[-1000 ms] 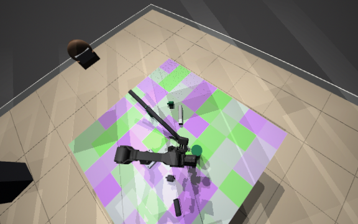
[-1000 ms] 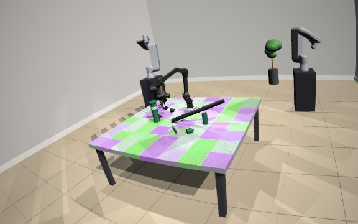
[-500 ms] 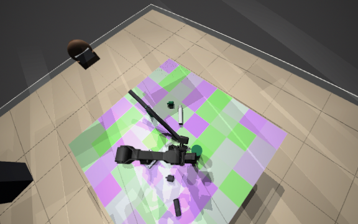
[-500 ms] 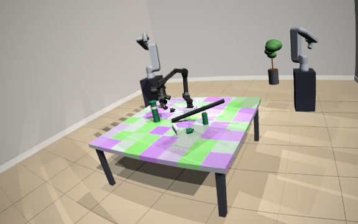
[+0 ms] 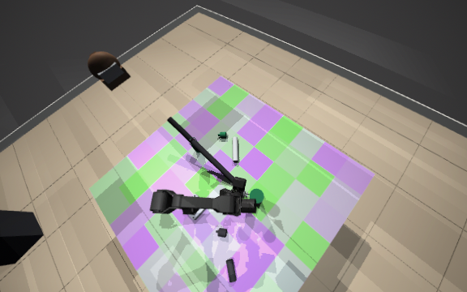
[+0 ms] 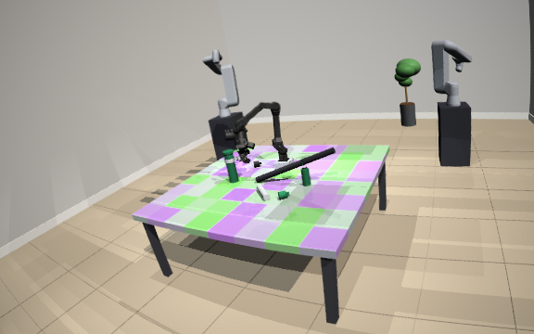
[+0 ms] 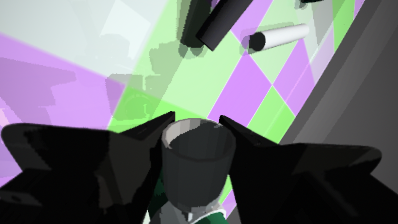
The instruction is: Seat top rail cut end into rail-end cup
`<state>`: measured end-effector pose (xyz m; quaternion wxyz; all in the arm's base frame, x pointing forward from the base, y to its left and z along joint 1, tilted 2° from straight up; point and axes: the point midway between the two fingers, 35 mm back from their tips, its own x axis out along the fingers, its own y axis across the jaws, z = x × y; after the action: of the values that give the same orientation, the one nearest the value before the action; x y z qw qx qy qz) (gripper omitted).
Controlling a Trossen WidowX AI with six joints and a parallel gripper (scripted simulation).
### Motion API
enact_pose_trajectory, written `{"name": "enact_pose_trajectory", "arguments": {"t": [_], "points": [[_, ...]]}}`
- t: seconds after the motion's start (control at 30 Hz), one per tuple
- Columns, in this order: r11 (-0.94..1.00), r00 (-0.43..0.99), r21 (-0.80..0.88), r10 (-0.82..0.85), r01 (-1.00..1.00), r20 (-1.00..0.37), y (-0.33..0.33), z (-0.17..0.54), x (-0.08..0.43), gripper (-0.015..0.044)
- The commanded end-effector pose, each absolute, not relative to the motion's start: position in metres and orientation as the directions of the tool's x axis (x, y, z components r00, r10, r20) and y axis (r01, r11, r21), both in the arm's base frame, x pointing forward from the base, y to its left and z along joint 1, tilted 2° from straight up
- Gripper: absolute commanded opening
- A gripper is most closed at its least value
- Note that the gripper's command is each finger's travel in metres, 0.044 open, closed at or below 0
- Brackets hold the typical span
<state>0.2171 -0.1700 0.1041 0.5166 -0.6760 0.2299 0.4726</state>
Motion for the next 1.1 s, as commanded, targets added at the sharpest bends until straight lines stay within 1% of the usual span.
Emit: {"name": "enact_pose_trajectory", "arguments": {"t": [0.0,1.07], "points": [[-0.357,0.45,-0.481,0.172,-0.801,-0.876,-0.17,0.104,0.218,0.0],[-0.14,0.488,-0.489,0.049,-0.861,-0.872,-0.164,0.104,0.241,0.0]]}}
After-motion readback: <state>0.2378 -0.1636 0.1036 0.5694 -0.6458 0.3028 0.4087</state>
